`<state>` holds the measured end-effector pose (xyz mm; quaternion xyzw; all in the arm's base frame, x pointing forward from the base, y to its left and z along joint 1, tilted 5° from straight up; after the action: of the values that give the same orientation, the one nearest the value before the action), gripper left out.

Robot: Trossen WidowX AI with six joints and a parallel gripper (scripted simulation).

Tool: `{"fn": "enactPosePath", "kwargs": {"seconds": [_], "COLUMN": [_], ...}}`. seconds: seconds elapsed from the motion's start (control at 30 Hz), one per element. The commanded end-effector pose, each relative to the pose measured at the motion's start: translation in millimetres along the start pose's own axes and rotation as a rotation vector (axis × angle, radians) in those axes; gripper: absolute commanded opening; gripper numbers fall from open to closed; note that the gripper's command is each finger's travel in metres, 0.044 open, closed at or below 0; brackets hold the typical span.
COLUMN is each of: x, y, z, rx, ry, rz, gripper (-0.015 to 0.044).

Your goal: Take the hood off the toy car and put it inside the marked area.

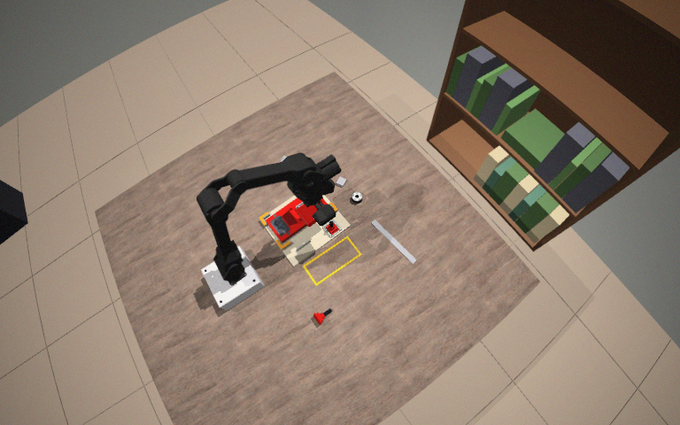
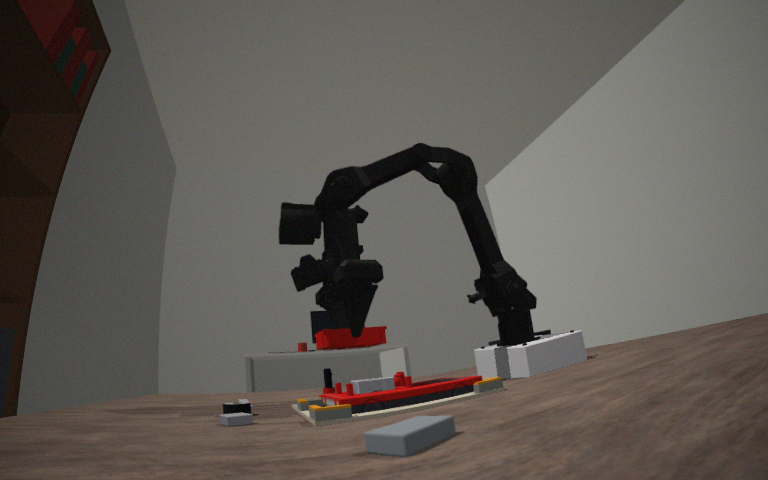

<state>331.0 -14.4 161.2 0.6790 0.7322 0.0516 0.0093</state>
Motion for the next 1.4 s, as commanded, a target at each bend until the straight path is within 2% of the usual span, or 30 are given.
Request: {"fn": "enactPosePath", "kwargs": {"seconds": [0.0, 1.37], "x": [-13.0, -139.5], "y": [-2.6, -52.7], "z": [0.4, -5.3], "rx": [0.005, 0.008], "ry": [0.002, -0.008], "rz": [-0.005, -0.008], "gripper": [0.0000, 0.0000]}}
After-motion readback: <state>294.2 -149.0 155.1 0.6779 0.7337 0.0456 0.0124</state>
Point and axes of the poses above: the point midway between the two fingers, 35 mm back from their tips, its own z axis out along the fingers, its own x axis across the jaws, y = z × x, the point moved 6 cm from there along -z, back along the fingers, and after that the axes turned 5 degrees about -z, right-handed, at the moved point
